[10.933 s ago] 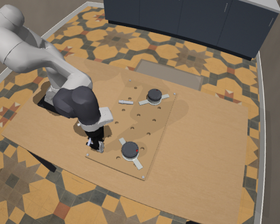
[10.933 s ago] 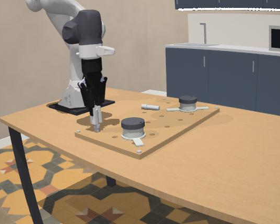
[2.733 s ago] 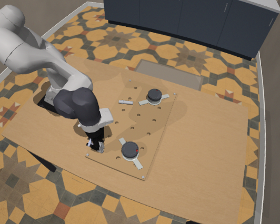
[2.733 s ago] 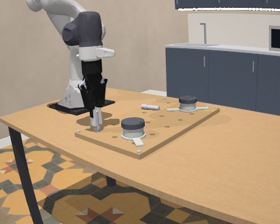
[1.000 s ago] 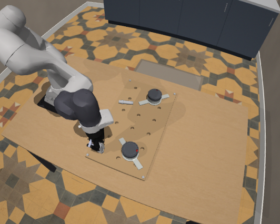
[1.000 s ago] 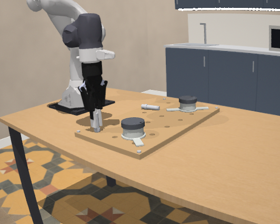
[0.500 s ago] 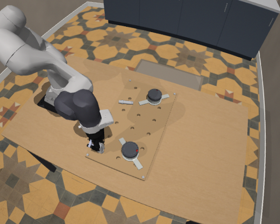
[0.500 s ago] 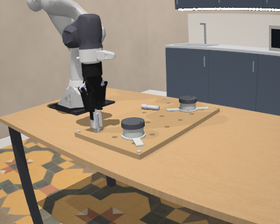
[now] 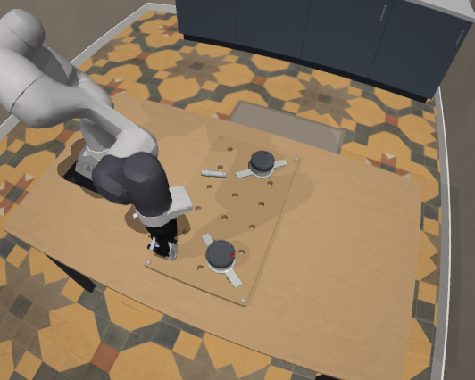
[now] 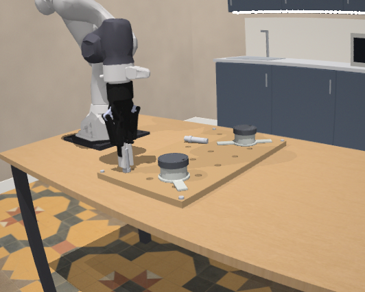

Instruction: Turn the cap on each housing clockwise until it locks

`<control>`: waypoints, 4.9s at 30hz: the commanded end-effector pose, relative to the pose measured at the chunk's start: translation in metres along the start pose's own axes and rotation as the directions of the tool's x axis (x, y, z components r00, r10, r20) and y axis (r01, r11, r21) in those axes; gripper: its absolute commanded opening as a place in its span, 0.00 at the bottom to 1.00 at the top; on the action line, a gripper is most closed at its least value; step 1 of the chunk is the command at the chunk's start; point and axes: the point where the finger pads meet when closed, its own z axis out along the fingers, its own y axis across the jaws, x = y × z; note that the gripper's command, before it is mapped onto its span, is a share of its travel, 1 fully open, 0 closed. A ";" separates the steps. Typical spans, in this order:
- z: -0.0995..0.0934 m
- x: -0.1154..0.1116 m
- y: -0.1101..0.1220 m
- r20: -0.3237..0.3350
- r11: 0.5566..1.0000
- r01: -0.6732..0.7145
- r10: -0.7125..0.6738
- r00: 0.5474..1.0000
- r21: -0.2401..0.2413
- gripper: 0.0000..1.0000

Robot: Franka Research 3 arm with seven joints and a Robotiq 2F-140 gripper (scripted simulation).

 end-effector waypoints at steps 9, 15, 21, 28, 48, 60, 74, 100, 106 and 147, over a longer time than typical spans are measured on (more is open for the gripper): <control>0.000 0.002 0.001 -0.005 1.000 -0.001 0.001 1.000 -0.005 0.10; 0.000 0.002 0.001 -0.005 1.000 -0.001 0.001 1.000 -0.005 0.10; 0.001 0.002 0.001 -0.005 1.000 -0.001 0.001 1.000 -0.005 0.10; 0.001 0.002 0.001 -0.005 1.000 -0.001 0.001 1.000 -0.005 0.10; 0.001 0.002 0.001 -0.005 1.000 -0.001 0.001 1.000 -0.005 0.10; 0.001 0.002 0.001 -0.005 1.000 -0.001 0.001 1.000 -0.005 0.10; 0.001 0.002 0.001 -0.005 1.000 -0.001 0.001 1.000 -0.005 0.36; 0.001 0.002 0.001 -0.005 1.000 -0.001 0.001 1.000 -0.005 0.36; 0.001 0.002 0.001 -0.005 1.000 -0.001 0.001 1.000 -0.005 0.36; -0.036 0.002 0.001 -0.005 1.000 -0.001 0.001 1.000 -0.005 0.36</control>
